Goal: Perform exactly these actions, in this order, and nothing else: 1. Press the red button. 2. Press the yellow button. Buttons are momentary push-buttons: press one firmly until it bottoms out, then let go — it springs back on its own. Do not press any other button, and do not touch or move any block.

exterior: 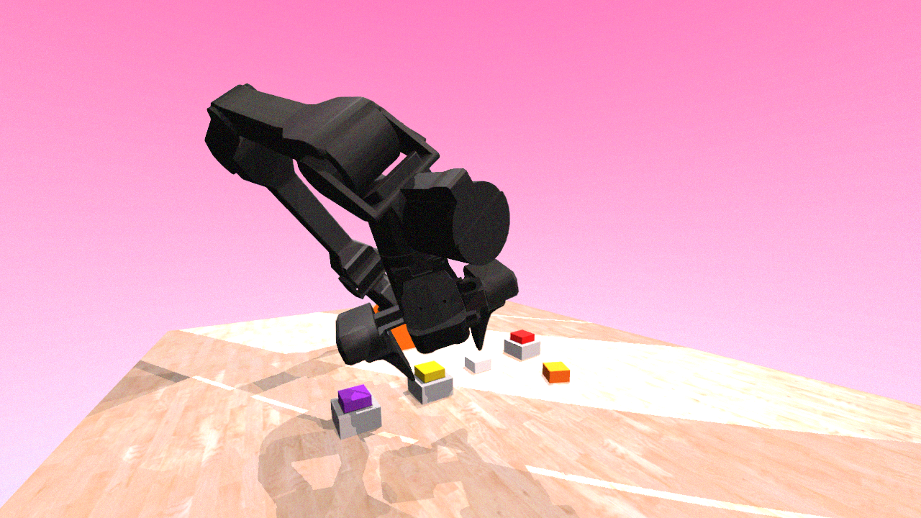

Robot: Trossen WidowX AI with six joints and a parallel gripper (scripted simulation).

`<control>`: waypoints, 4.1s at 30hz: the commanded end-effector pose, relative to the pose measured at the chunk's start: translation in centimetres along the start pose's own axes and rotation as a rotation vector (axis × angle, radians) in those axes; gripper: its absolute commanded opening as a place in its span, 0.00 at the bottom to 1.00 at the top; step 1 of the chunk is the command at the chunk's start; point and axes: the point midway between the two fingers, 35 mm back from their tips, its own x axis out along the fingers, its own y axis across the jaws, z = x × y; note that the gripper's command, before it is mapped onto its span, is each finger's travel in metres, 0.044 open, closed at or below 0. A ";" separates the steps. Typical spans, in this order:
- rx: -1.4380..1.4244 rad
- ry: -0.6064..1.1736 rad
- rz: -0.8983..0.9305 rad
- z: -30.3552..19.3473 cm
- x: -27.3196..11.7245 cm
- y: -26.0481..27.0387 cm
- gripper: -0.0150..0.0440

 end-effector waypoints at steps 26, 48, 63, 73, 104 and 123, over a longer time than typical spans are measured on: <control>-0.246 -0.224 -0.331 -15.3 8.9 19.5 0.75; -0.245 -0.225 -0.333 -14.7 11.2 18.6 0.29; -0.245 -0.226 -0.333 -14.1 13.4 17.9 0.29; -0.245 -0.226 -0.334 -13.9 14.0 17.7 0.29; -0.246 -0.224 -0.331 -15.7 7.4 20.0 0.29; -0.250 -0.225 -0.334 -9.6 -1.9 5.7 0.29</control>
